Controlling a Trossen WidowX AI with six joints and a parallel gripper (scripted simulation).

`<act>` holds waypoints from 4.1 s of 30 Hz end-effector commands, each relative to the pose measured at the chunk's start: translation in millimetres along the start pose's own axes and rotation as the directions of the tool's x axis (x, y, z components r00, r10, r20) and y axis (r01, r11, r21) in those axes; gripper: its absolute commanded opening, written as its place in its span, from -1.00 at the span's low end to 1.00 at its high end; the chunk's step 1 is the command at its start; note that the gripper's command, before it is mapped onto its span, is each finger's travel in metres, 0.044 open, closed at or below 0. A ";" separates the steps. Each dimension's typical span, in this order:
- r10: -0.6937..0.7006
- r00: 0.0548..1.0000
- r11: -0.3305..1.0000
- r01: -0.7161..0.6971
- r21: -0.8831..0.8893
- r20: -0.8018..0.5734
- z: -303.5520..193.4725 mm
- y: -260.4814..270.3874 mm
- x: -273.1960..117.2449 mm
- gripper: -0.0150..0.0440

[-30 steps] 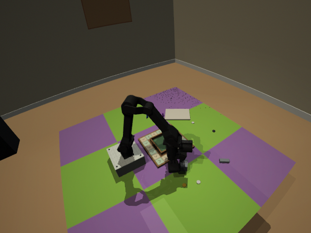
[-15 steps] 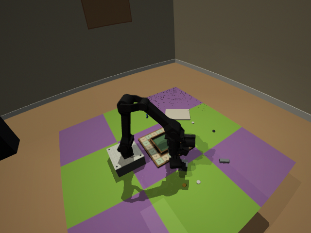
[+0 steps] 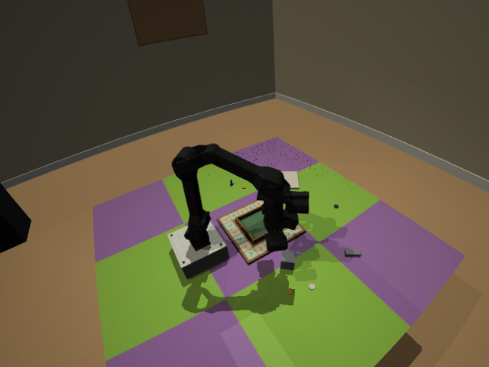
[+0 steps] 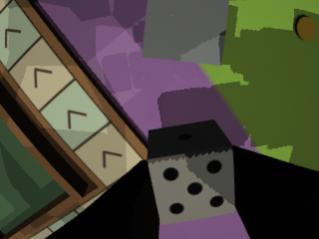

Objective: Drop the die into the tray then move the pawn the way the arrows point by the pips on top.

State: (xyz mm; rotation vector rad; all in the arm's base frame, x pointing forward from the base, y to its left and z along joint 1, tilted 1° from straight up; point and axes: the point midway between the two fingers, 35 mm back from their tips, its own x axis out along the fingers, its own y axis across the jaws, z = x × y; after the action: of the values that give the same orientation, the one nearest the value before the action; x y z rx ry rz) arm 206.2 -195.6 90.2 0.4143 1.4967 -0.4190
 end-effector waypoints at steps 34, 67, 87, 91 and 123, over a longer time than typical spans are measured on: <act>0.012 1.000 0.913 -0.010 -0.407 0.000 -22.1 165.7 31.6 -0.49; 0.349 0.696 0.881 -0.015 -0.474 0.628 -27.7 195.6 57.1 -0.49; 0.364 0.660 0.881 -0.014 -0.474 0.657 -58.5 180.9 16.6 -0.49; 0.364 0.660 0.881 -0.014 -0.474 0.657 -58.5 180.9 16.6 -0.49; 0.340 0.715 0.881 -0.014 -0.474 0.611 -56.3 181.8 -19.5 1.00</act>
State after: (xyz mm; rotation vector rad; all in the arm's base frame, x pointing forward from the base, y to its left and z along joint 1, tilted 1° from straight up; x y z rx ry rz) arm 248.4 -9.7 110.7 0.0140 0.7089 -0.0317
